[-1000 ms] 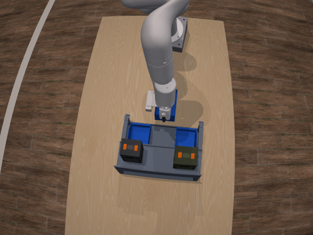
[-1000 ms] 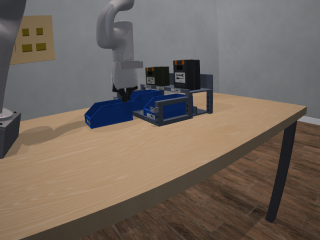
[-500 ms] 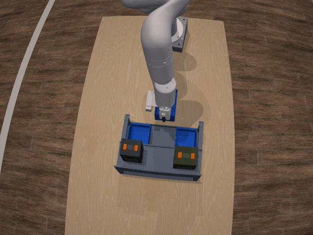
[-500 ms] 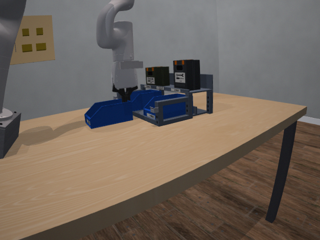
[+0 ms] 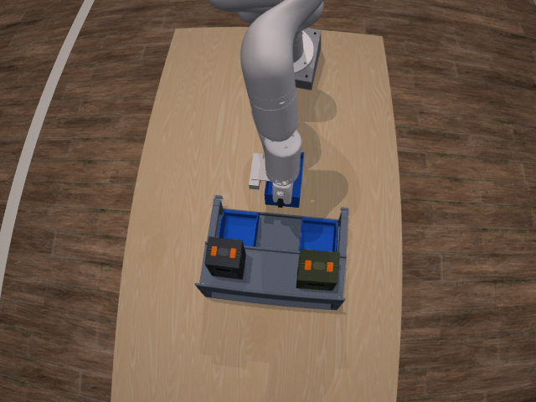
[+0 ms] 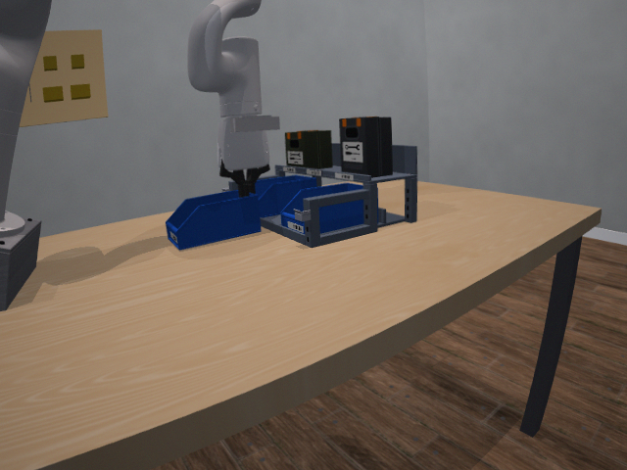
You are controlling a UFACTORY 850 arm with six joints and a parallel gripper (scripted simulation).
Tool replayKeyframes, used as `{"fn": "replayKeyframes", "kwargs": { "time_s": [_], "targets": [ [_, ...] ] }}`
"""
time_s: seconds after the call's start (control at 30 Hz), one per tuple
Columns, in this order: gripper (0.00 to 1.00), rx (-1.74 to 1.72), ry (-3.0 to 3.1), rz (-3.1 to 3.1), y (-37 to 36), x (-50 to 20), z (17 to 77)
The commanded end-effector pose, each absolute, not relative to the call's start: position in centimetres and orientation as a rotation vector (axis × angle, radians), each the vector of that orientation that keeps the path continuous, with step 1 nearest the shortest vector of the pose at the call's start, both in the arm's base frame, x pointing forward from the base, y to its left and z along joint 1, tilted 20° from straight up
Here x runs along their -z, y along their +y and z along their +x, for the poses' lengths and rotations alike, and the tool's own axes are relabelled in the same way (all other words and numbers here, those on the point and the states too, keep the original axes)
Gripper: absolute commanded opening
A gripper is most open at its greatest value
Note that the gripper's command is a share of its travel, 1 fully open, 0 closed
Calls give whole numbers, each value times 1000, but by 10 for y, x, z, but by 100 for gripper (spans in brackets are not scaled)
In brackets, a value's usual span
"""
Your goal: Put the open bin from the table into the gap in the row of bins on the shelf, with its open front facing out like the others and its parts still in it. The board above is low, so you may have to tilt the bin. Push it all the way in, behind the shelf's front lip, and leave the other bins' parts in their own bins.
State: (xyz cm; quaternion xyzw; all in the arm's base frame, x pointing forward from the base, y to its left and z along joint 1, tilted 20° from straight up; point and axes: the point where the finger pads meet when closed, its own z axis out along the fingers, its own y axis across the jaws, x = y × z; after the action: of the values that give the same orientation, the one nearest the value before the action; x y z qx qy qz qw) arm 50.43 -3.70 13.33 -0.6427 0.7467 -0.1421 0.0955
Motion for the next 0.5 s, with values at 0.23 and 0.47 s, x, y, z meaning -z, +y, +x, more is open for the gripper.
{"fn": "replayKeyframes", "kwargs": {
  "time_s": [0.23,0.47],
  "targets": [
    [0,424,2210,-1903,-37,-135,504],
    [0,424,2210,-1902,-36,-146,500]
  ]
}}
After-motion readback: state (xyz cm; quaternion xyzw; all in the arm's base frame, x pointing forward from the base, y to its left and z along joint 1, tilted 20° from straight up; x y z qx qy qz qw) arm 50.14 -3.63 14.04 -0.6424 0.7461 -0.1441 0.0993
